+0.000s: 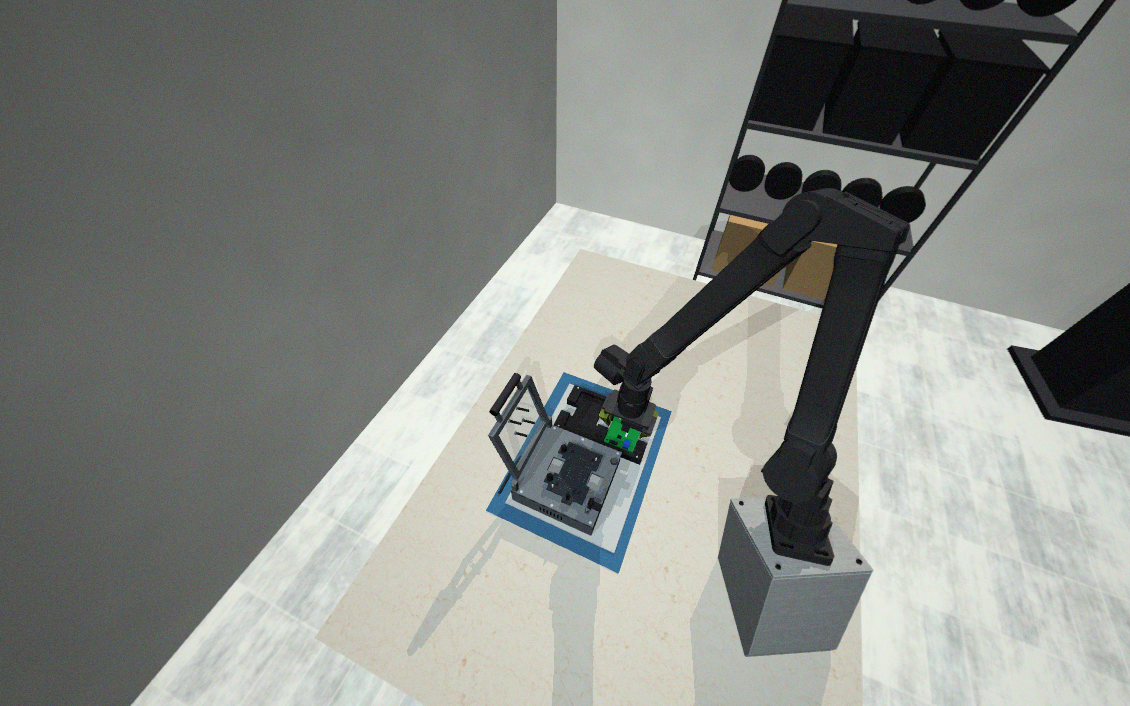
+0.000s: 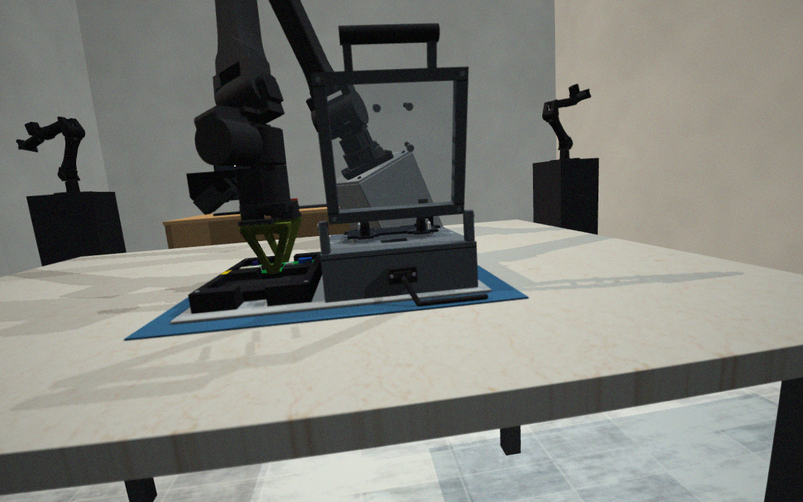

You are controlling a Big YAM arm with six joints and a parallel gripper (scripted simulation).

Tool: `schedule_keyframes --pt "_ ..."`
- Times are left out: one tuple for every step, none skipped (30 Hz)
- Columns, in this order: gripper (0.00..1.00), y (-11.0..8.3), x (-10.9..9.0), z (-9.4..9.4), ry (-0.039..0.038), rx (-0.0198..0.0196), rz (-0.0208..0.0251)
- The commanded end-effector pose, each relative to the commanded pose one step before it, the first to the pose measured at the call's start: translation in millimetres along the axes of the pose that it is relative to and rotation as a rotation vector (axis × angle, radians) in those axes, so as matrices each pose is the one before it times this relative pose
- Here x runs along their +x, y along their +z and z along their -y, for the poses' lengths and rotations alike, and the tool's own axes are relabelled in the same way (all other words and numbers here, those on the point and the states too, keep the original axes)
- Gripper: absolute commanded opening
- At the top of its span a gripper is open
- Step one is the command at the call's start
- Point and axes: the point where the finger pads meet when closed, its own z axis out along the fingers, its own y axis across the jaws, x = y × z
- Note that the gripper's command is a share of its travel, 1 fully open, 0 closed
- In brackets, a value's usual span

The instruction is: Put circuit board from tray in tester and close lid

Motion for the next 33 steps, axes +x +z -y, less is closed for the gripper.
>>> schedule_keyframes --pt "0.81 3.22 -5.78 2.02 0.0014 -0.00311 0.00611" --pt "0.81 0.0 0.0 0.0 0.0 0.0 0.0" --pt "0.81 0.0 0.0 0.0 0.0 0.0 0.0" --pt "0.81 0.0 0.0 0.0 0.0 0.0 0.0" --pt "0.81 0.0 0.0 0.0 0.0 0.0 0.0" --pt "0.81 0.0 0.0 0.0 0.0 0.0 0.0" --pt "0.81 0.0 0.0 0.0 0.0 0.0 0.0" --pt "0.81 0.0 0.0 0.0 0.0 0.0 0.0" --pt "0.81 0.0 0.0 0.0 0.0 0.0 0.0" --pt "0.78 0.0 0.0 0.0 0.0 0.0 0.0" --pt "0.78 0.0 0.0 0.0 0.0 0.0 0.0" --pt "0.78 0.0 0.0 0.0 0.0 0.0 0.0" --pt "0.78 0.0 0.0 0.0 0.0 0.0 0.0" --pt "0.78 0.0 0.0 0.0 0.0 0.0 0.0" --pt "0.78 0.0 0.0 0.0 0.0 0.0 0.0" --pt "0.78 0.0 0.0 0.0 0.0 0.0 0.0" --pt "0.78 0.0 0.0 0.0 0.0 0.0 0.0" --pt "0.78 0.0 0.0 0.0 0.0 0.0 0.0" --pt "0.78 0.0 0.0 0.0 0.0 0.0 0.0" --pt "0.78 0.0 0.0 0.0 0.0 0.0 0.0" --pt "0.78 0.0 0.0 0.0 0.0 0.0 0.0" --pt "0.78 0.0 0.0 0.0 0.0 0.0 0.0" --pt "0.78 0.0 0.0 0.0 0.0 0.0 0.0" --pt "0.74 0.0 0.0 0.0 0.0 0.0 0.0" --pt "0.74 0.0 0.0 0.0 0.0 0.00001 0.00002" --pt "0.74 0.0 0.0 0.0 0.0 0.00001 0.00002" --pt "0.74 0.0 0.0 0.0 0.0 0.00001 0.00001" --pt "0.74 0.0 0.0 0.0 0.0 0.00001 0.00001" --pt "0.74 0.0 0.0 0.0 0.0 0.0 0.00001" --pt "0.74 0.0 0.0 0.0 0.0 0.0 0.00001" --pt "0.74 0.0 0.0 0.0 0.0 0.0 0.00001" --pt "0.74 0.0 0.0 0.0 0.0 0.0 0.00001" --pt "0.74 0.0 0.0 0.0 0.0 0.0 0.00001"
